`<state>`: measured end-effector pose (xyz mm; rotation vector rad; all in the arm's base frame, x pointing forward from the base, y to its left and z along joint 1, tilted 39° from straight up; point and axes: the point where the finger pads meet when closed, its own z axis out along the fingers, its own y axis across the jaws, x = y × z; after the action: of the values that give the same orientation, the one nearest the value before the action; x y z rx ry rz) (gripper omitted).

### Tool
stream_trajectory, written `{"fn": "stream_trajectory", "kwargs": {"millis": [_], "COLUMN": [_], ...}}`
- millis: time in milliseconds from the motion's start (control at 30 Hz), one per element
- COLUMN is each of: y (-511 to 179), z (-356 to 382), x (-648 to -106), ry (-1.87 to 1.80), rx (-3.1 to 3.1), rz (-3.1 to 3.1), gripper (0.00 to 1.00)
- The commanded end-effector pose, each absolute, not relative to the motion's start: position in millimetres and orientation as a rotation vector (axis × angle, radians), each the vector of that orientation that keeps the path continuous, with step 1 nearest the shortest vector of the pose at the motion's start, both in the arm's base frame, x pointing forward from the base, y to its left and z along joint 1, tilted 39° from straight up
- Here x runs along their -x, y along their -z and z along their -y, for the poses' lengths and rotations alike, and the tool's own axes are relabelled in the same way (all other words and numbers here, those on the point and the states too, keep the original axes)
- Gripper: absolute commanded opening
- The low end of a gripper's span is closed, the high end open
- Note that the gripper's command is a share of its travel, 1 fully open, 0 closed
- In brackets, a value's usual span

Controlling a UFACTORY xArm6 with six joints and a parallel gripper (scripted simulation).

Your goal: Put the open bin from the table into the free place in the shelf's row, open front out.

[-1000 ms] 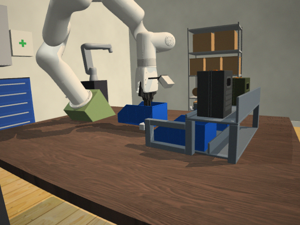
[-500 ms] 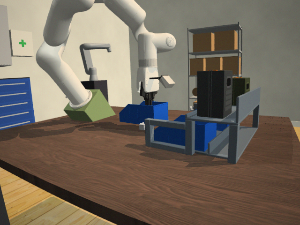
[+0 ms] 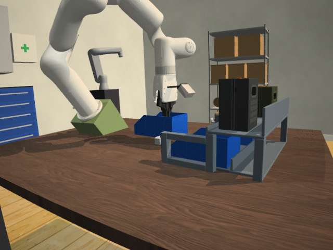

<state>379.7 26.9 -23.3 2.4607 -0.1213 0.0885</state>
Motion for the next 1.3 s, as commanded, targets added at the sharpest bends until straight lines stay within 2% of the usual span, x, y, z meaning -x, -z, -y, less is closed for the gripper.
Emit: {"fn": "stream_trajectory", "kwargs": {"millis": [0,1267], "y": [22.6,34.6], "z": [-28.3,-43.3], "x": [-380.9,-391.5], "ry": [-0.093,-0.093], "rx": [-2.462,-2.462], "rz": [0.122,0.122], "gripper": [0.0,0.0]}}
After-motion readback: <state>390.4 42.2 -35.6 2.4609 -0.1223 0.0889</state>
